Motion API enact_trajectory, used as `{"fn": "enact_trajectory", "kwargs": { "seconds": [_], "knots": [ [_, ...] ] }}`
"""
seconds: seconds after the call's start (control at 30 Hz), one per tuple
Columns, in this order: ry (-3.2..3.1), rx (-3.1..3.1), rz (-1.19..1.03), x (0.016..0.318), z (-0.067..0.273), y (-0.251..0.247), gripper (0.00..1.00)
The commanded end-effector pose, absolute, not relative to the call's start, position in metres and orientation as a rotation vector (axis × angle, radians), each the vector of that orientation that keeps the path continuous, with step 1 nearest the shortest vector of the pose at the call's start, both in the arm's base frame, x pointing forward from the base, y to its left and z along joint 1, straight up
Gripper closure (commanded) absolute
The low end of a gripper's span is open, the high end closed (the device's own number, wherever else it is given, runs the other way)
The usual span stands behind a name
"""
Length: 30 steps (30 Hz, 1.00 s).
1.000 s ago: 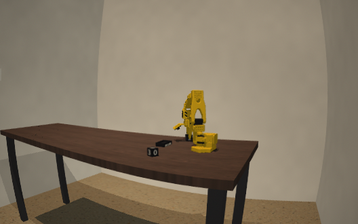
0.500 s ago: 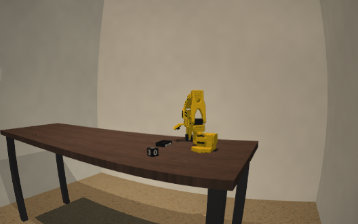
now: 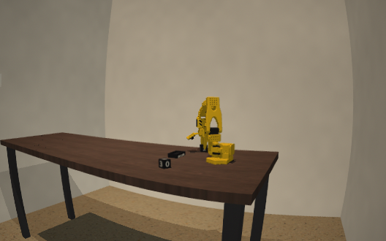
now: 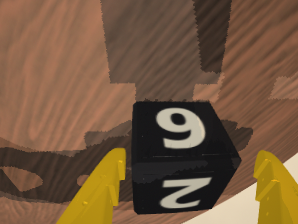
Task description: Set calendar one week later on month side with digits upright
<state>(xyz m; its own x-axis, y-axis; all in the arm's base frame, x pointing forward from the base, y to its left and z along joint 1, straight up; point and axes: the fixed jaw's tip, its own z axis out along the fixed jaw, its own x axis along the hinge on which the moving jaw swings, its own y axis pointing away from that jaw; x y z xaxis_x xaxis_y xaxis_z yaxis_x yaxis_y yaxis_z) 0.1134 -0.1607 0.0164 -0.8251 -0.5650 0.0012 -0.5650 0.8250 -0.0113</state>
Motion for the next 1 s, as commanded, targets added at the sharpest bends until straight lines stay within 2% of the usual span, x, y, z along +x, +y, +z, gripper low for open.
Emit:
{"fn": "enact_trajectory", "kwargs": {
  "seconds": [0.0, 0.53, 0.97],
  "knots": [
    [2.991, -0.908, -0.071, 0.116, 0.030, -0.167, 0.64],
    [2.991, -0.908, -0.071, 0.114, 0.075, -0.165, 0.64],
    [2.991, -0.908, -0.071, 0.114, 0.078, -0.164, 0.64]
  ]
}}
